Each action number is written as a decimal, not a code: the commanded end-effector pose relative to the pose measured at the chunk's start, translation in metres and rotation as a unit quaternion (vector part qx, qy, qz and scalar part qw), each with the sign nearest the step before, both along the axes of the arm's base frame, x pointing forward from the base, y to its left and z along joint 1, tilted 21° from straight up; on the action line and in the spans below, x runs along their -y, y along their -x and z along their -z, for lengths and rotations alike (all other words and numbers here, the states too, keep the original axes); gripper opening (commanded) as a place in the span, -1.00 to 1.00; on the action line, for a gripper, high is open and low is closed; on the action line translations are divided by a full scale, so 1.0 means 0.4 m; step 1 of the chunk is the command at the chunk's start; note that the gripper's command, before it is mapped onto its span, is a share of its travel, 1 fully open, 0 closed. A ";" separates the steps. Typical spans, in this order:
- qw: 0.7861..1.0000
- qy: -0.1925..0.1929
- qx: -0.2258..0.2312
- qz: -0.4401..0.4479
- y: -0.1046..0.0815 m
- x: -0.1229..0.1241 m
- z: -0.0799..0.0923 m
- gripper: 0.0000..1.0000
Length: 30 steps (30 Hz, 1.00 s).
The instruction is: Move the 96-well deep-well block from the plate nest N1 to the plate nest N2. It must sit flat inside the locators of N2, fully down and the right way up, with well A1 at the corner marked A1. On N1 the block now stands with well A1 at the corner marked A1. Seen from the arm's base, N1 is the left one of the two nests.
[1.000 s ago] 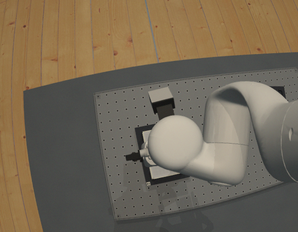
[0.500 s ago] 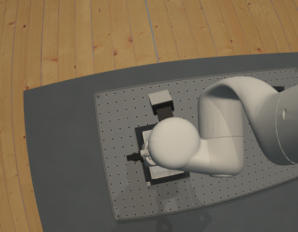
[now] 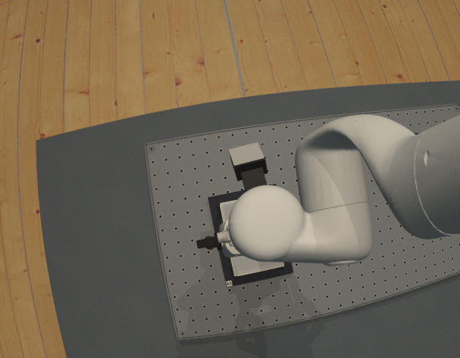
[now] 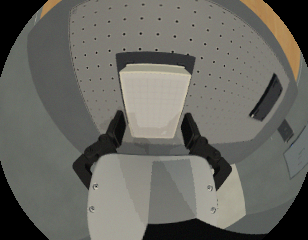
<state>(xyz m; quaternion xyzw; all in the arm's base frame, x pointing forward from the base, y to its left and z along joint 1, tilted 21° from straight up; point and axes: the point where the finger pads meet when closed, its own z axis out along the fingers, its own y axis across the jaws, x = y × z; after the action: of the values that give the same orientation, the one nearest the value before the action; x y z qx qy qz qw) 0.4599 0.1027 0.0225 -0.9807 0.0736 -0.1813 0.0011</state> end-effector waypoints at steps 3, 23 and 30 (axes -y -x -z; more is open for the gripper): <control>1.000 0.000 0.002 0.000 -0.009 -0.001 0.014 1.00; 1.000 0.000 0.002 0.000 -0.023 0.000 0.051 1.00; 1.000 0.000 0.002 0.000 -0.025 0.000 0.058 1.00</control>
<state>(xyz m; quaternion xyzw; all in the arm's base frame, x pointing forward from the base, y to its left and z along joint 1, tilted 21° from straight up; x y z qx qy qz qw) 0.4689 0.1023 0.0002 -0.9804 0.0737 -0.1827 0.0011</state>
